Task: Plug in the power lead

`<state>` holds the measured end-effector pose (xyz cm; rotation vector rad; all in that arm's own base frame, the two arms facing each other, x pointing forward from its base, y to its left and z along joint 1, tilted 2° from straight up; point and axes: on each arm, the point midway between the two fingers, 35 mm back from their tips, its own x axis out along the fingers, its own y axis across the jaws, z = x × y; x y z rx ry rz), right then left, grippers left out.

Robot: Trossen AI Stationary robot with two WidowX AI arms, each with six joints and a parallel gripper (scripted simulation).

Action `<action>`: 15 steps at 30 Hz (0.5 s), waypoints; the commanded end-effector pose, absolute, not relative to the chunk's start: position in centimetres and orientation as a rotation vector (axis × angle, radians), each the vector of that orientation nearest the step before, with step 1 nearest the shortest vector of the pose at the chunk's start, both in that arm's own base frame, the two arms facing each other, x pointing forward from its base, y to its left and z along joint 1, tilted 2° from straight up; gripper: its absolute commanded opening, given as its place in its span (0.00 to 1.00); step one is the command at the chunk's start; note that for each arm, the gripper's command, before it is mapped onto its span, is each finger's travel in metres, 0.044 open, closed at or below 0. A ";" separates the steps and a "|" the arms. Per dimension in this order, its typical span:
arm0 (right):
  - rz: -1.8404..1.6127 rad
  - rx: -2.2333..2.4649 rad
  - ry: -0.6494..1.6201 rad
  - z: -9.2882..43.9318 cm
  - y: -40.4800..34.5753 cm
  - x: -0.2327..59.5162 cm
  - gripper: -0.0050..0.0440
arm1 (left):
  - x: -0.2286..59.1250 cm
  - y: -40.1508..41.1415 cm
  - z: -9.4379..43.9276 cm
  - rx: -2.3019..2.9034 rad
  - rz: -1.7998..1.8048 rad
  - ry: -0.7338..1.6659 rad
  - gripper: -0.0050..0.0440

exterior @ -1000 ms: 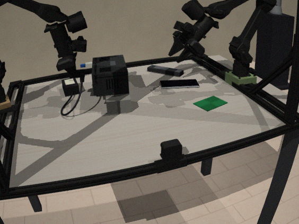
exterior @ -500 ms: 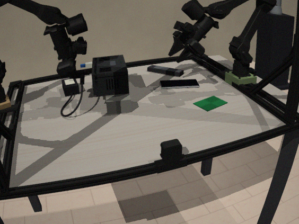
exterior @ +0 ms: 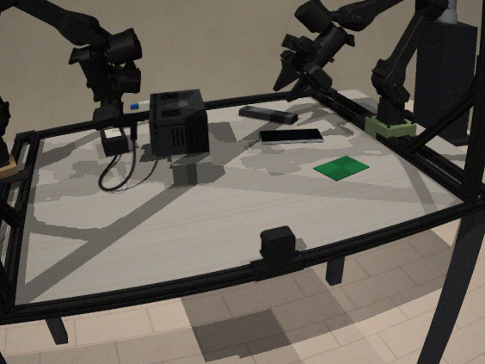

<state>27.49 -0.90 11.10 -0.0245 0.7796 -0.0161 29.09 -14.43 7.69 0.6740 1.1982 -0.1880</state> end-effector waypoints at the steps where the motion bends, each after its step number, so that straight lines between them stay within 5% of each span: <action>1: -0.011 -0.027 0.783 11.0 -0.8 27.4 0.92 | 29.0 -14.6 7.5 0.713 -0.156 1.181 0.10; 15: -0.011 -0.027 0.783 11.0 -0.8 27.4 0.92 | 28.9 -14.9 7.7 0.788 -0.093 1.129 0.10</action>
